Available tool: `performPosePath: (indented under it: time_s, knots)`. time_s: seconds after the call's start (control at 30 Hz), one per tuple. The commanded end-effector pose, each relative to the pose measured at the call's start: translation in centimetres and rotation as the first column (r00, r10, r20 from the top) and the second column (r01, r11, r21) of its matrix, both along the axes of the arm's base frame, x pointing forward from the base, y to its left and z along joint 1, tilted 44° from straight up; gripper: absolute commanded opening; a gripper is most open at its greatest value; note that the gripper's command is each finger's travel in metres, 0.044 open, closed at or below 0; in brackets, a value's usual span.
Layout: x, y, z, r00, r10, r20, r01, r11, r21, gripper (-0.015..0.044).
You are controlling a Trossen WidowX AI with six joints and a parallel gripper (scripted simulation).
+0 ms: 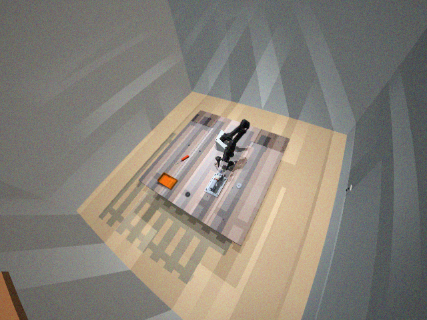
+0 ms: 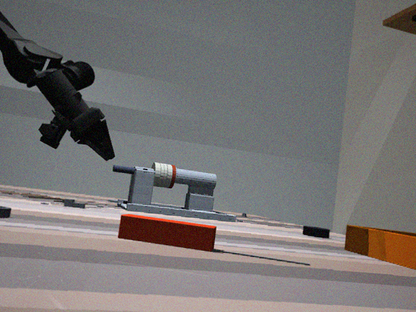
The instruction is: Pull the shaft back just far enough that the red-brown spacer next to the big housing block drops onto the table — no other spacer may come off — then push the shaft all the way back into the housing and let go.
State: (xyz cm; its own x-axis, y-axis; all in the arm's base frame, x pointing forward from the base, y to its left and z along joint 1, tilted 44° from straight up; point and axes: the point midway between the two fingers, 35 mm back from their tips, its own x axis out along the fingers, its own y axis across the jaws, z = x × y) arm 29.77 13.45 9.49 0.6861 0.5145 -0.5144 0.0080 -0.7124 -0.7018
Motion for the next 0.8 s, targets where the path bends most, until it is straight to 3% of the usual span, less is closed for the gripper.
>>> performPosePath:
  time_s: [0.0,0.77]
  knots:
    - [-0.01,0.02,0.01,1.000,0.004,0.003,-0.004,1.000,0.000,0.0440]
    - [0.29,0.03,0.01,1.000,0.004,0.003,-0.004,1.000,0.000,0.0440]
